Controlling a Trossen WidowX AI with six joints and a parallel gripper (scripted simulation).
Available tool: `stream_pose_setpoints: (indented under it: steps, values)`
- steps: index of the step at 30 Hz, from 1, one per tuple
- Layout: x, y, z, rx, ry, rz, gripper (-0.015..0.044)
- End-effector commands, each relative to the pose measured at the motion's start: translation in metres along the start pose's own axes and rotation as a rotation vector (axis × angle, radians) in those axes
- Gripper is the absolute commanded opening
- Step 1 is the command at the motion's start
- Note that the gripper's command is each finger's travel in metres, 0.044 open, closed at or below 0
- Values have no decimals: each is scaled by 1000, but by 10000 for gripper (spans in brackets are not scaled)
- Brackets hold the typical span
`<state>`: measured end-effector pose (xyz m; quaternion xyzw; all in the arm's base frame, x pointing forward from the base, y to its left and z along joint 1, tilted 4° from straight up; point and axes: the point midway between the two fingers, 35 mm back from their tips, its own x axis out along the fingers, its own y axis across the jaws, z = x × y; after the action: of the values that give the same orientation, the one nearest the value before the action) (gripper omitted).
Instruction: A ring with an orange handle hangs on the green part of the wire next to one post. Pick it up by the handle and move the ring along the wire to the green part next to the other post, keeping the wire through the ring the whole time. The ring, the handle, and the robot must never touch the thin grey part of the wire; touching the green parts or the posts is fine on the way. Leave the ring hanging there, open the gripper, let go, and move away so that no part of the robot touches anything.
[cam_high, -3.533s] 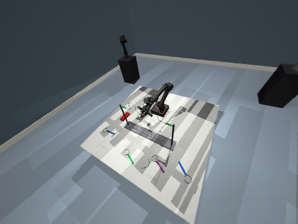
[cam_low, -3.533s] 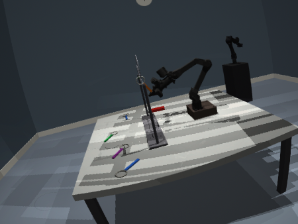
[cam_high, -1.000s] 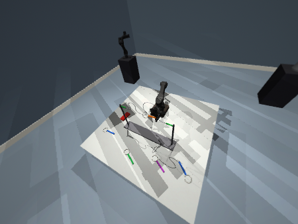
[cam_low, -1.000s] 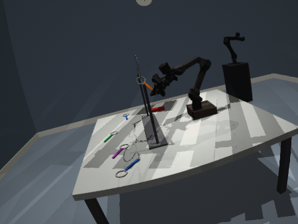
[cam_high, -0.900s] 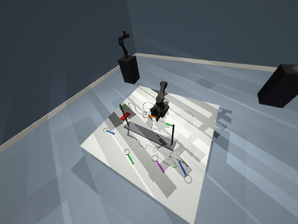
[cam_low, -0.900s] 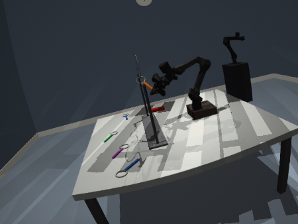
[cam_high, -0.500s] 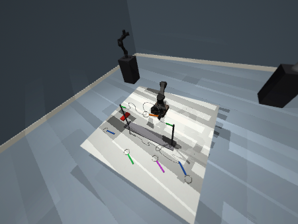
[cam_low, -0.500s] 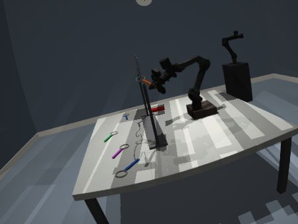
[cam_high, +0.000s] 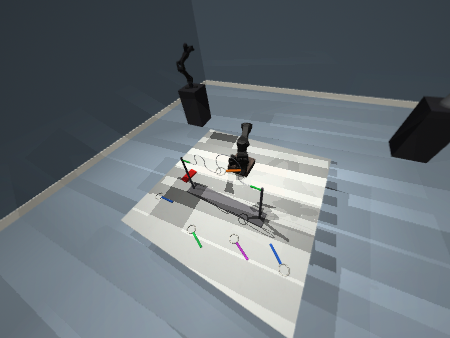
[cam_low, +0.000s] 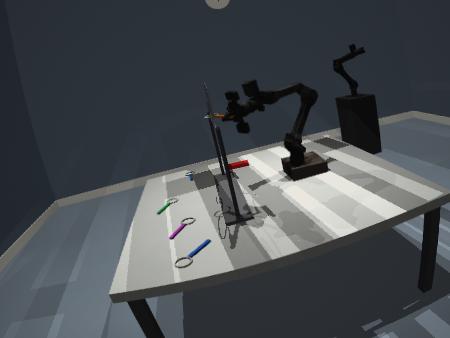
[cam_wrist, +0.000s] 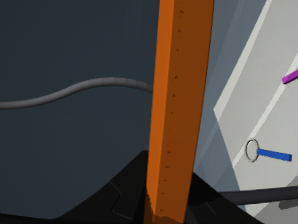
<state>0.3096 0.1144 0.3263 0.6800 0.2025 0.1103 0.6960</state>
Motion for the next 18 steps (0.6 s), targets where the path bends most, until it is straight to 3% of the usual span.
stream_pose_setpoints:
  steps: [1,18]
  values:
    - [-3,18,0,90,13,55,-150]
    - [-17,69,14,372,48,210,-150]
